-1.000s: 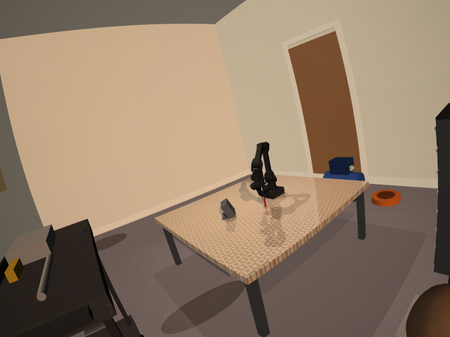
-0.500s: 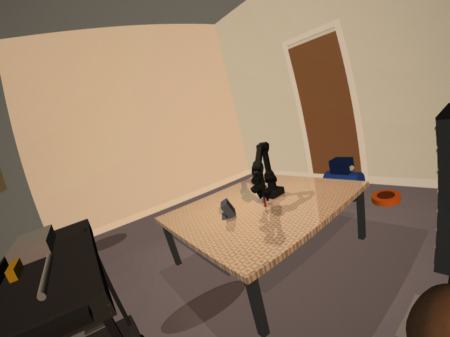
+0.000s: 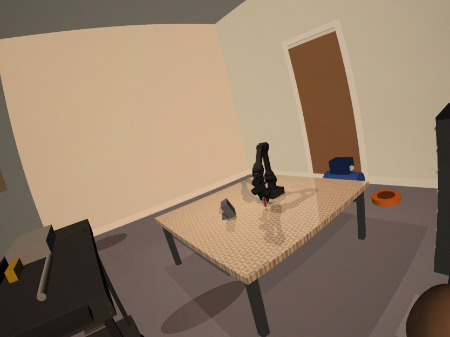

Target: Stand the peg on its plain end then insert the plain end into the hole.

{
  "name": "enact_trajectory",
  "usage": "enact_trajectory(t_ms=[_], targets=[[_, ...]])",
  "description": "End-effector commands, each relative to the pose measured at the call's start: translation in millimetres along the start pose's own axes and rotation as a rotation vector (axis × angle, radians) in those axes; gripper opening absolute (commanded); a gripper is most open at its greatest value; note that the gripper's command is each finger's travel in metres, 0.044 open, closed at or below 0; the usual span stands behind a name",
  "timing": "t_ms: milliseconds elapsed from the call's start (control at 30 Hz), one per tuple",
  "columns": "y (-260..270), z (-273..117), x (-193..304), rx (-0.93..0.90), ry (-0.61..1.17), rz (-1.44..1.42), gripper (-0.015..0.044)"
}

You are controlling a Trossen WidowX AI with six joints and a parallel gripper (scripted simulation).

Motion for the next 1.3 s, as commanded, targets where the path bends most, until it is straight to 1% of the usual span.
enact_trajectory(t_ms=[0, 333, 433, 700, 1267], targets=[[0, 0, 0, 0.000, 0.001, 0.000, 0.0282], [0, 0, 0, 0.000, 0.001, 0.000, 0.0020], [0, 0, 0, 0.000, 0.001, 0.000, 0.0000], [1, -7, -1, -0.001, 0.001, 0.000, 0.0000], [1, -74, -3, -0.005, 0.002, -0.002, 0.0000]])
Point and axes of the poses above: the point midway between the two fingers, 35 mm back from their tips, its own z axis out along the fingers, its own y axis across the jaws, x = y × z, the point moved 7 cm from there along -z, back along the fingers, and after that the axes turned 12 degrees about z, right-handed, at the moved point
